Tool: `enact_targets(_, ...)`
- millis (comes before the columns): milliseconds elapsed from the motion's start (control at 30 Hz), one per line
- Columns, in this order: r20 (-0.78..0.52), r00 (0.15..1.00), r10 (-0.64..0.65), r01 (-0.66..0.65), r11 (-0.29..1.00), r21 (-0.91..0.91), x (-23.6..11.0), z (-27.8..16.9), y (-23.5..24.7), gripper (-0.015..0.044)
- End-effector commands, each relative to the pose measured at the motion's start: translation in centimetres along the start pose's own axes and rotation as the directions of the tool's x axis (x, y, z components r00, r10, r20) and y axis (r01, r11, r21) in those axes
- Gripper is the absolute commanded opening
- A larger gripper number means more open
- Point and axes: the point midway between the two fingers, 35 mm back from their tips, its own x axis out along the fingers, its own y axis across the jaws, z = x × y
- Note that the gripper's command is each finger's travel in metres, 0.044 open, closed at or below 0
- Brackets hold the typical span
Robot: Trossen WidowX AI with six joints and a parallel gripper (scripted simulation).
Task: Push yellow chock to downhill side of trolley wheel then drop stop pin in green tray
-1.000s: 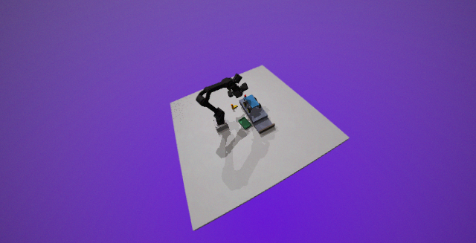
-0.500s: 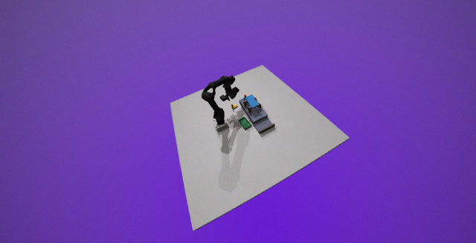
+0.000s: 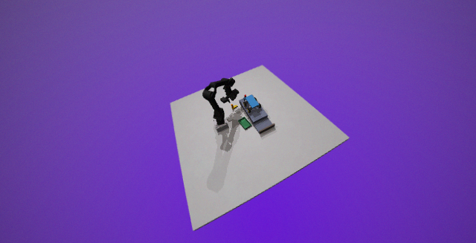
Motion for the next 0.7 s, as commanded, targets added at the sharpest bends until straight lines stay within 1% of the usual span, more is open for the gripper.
enact_targets(0,0.008,1.0,-0.009,0.009,1.0,-0.005,1.4,0.2,-0.3,0.019)
enact_targets(667,0.008,1.0,-0.009,0.009,1.0,-0.005,4.1,0.2,-0.3,0.019)
